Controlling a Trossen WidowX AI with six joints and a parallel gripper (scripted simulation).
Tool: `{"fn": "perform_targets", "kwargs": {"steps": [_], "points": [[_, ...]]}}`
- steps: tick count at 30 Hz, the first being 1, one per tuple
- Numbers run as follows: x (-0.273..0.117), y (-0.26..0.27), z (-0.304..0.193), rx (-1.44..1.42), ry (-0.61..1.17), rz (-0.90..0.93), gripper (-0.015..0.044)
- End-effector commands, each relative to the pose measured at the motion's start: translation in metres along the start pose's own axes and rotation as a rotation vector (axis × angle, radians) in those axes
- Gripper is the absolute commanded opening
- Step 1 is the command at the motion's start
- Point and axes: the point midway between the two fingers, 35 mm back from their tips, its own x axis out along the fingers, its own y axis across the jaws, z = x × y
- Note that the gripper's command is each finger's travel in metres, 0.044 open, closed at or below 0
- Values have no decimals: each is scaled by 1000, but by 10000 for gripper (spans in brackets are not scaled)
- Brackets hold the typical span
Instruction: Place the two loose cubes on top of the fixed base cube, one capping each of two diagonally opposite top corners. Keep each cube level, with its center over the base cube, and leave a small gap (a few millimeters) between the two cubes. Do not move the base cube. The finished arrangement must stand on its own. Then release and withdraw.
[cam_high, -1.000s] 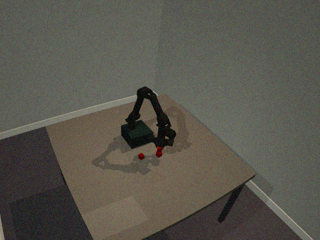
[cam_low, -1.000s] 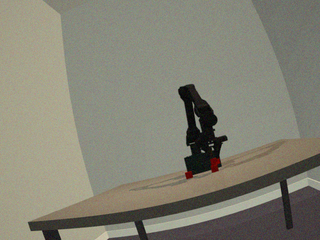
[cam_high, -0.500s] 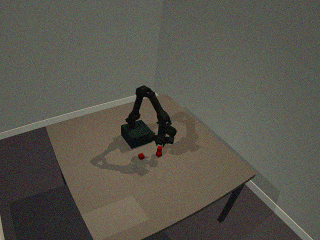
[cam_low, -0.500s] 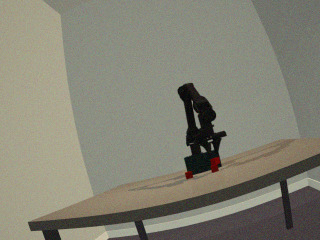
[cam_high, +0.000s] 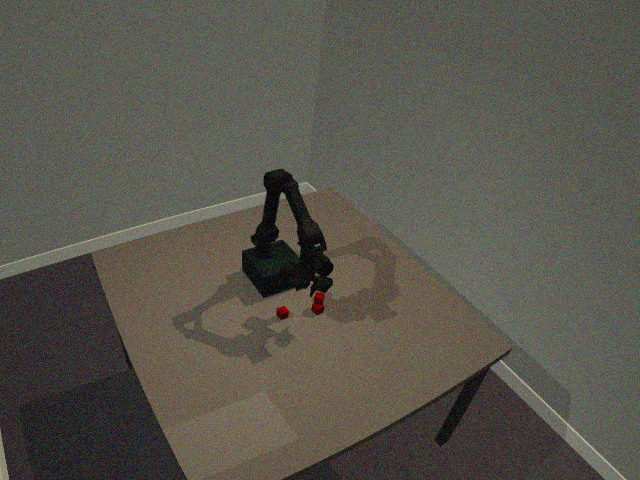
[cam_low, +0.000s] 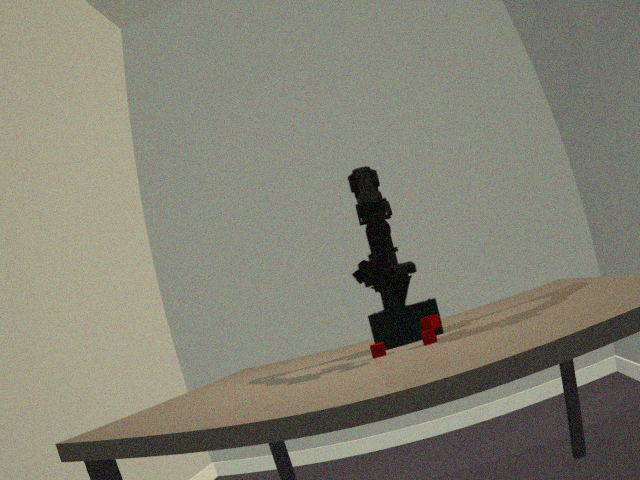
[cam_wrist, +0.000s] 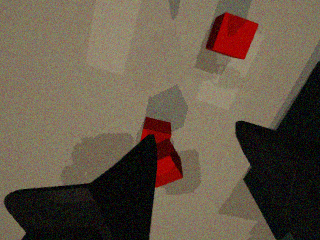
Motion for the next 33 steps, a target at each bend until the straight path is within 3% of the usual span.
{"fn": "perform_targets", "kwargs": {"steps": [1, 8, 16, 23, 33], "points": [[-8, -23, 25, 180, -1, -9, 265], [-20, -54, 54, 440, 2, -6, 265], [-19, -55, 55, 447, 2, -6, 265], [41, -56, 54, 447, 2, -6, 265], [57, -56, 54, 447, 3, -7, 265]]}}
